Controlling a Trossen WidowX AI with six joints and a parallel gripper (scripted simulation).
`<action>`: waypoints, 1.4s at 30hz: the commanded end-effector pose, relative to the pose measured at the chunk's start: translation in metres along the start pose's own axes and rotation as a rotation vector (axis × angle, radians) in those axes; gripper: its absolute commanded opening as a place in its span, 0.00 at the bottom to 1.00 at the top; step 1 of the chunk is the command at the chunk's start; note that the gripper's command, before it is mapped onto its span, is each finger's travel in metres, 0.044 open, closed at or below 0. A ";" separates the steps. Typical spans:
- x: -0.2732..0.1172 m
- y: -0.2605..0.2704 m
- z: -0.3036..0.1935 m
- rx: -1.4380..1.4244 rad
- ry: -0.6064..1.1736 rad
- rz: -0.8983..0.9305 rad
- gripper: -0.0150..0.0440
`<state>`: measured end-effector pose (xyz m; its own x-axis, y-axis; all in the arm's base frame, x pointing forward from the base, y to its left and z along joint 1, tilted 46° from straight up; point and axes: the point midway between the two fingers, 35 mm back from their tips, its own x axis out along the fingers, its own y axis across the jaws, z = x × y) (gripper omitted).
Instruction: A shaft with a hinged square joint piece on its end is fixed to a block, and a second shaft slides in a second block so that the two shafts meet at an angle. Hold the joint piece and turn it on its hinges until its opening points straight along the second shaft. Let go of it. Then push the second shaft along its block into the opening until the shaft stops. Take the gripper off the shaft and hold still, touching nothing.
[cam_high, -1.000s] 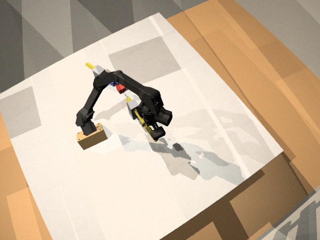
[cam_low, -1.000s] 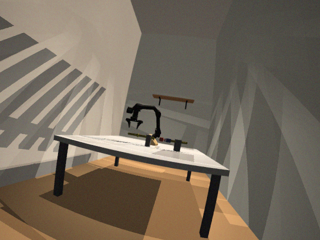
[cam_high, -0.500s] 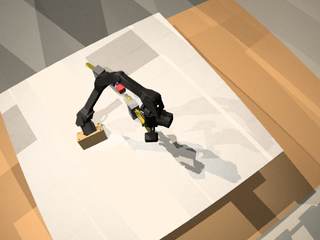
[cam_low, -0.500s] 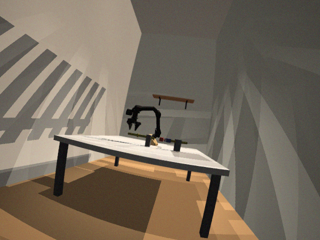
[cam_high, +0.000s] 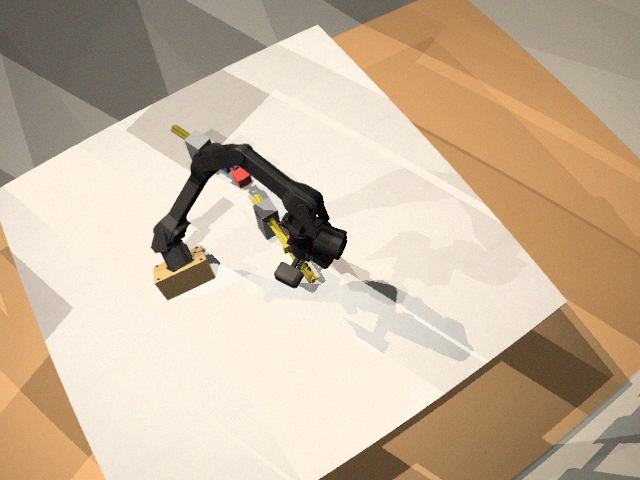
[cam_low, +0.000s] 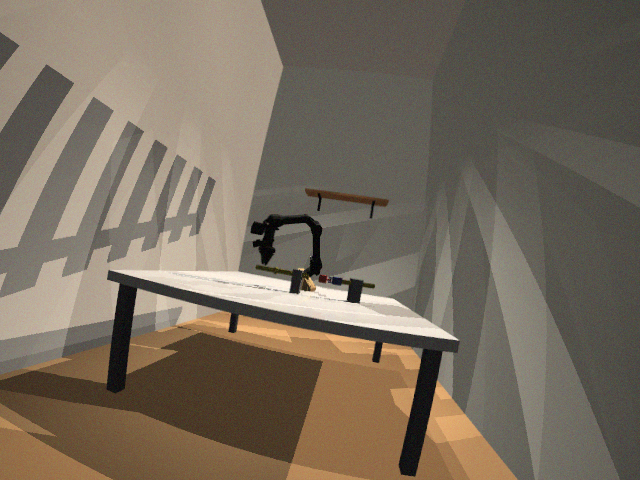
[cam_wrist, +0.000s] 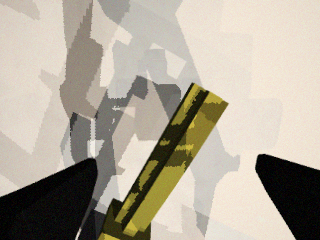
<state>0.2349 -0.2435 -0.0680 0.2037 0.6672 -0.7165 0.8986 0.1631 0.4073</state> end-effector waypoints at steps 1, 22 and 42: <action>0.007 0.000 -0.001 0.115 0.006 0.000 1.00; 0.031 0.000 -0.002 0.507 0.008 -0.006 1.00; 0.055 0.001 -0.003 0.507 0.009 -0.005 0.82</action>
<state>0.2459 -0.2061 -0.1044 0.1953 0.6723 -0.7140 0.9765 -0.2012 0.0777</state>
